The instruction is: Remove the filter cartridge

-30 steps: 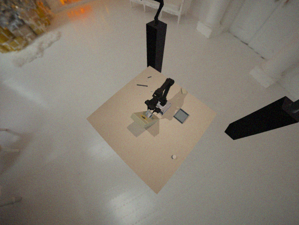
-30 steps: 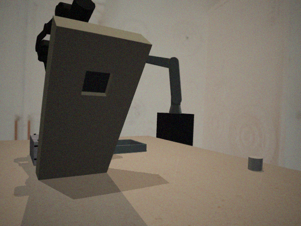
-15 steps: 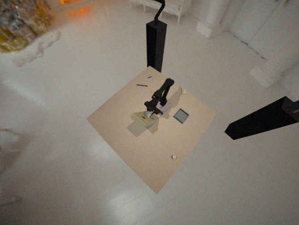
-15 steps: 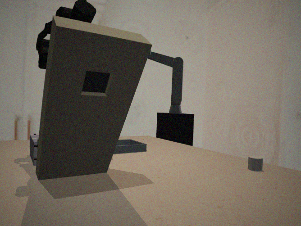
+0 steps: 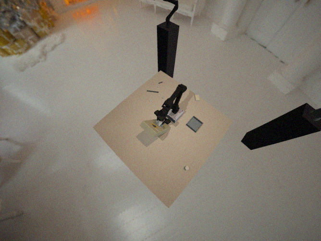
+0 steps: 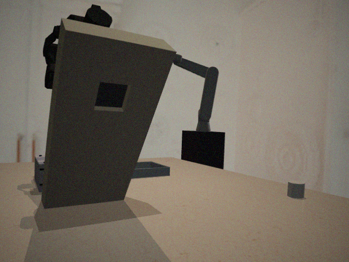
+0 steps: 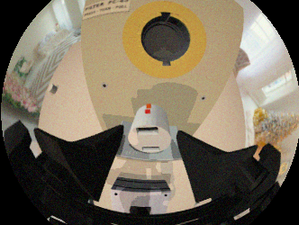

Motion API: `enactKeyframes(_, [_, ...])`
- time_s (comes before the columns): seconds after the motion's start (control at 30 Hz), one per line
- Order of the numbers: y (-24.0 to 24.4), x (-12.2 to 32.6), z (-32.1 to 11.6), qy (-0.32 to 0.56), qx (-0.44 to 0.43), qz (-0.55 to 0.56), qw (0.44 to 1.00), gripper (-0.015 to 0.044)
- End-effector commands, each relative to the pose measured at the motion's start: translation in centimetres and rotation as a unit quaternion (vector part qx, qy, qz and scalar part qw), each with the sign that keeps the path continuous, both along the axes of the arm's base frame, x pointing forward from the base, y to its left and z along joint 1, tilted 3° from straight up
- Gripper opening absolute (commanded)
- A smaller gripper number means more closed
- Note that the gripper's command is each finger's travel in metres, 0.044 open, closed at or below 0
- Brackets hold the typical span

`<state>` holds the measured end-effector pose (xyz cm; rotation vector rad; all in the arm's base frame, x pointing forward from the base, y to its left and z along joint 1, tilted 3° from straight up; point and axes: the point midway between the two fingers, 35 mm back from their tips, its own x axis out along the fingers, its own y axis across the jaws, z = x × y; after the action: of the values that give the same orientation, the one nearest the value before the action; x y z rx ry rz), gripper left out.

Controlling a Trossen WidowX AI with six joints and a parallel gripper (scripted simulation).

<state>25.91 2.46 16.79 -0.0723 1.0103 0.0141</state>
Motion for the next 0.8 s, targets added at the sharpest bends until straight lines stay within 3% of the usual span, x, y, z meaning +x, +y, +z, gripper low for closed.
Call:
enactKeyframes(0.0, [0.0, 0.2, -0.8, 0.006, 0.0, 0.003, 1.0, 0.0305])
enactKeyframes(0.1, [0.0, 0.2, -0.8, 0.006, 0.0, 0.003, 1.0, 0.0305])
enactKeyframes(0.17, [0.0, 0.1, -0.4, 0.001, 0.0, 0.0, 1.0, 0.0252])
enactKeyframes(0.5, [0.0, 0.1, -0.4, 0.001, 0.0, 0.0, 1.0, 0.0186])
enactKeyframes(0.73, [0.0, 0.6, 0.4, 0.002, 0.0, 0.0, 1.0, 0.0002])
enactKeyframes(0.77, [0.1, 0.8, 0.7, 0.002, 0.0, 0.0, 1.0, 0.0])
